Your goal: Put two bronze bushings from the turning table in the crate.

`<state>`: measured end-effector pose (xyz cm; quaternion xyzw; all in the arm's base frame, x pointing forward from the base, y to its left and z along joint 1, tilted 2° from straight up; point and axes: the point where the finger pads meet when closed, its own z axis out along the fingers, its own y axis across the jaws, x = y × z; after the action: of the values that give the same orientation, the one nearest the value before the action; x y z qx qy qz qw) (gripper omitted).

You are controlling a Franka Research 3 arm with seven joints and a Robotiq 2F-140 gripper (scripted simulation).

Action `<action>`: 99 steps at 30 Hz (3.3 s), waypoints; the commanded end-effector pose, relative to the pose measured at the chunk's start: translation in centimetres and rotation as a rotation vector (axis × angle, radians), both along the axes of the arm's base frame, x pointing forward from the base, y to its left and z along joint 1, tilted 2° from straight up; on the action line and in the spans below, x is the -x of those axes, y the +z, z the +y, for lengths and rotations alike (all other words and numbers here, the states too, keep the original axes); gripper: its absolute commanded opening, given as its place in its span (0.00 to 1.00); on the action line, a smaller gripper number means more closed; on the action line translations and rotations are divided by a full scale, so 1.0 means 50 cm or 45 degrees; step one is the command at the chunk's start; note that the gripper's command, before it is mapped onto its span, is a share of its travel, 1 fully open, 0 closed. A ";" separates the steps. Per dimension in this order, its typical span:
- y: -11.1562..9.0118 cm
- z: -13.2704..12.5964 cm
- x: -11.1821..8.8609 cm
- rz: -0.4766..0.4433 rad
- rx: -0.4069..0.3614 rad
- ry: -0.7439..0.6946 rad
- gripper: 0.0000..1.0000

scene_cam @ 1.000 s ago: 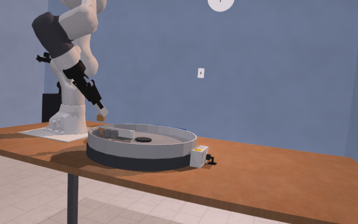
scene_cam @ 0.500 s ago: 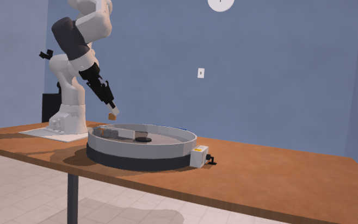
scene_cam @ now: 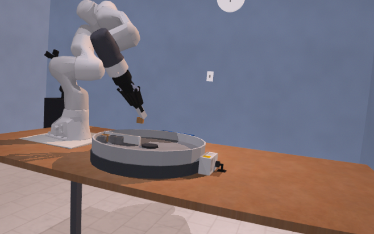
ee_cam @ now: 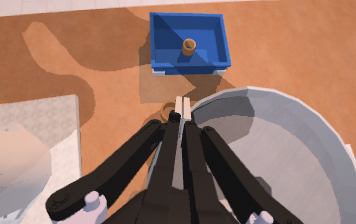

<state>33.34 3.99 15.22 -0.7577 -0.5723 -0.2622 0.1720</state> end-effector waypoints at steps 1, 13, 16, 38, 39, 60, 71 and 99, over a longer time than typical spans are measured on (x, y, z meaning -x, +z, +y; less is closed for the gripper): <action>0.005 0.059 -0.017 0.040 -0.053 -0.108 0.00; -0.002 0.279 -0.047 0.040 -0.053 -0.108 0.00; -0.003 0.318 -0.052 0.040 -0.053 -0.108 0.00; -0.005 0.383 -0.061 0.040 -0.053 -0.108 0.00; -0.005 0.383 -0.061 0.040 -0.053 -0.108 0.00; -0.005 0.383 -0.061 0.040 -0.053 -0.108 0.00; -0.005 0.383 -0.061 0.040 -0.053 -0.108 0.00; -0.005 0.386 -0.062 0.040 -0.053 -0.108 0.00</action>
<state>36.26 23.18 14.86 -0.7806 -0.5332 -0.2677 0.1863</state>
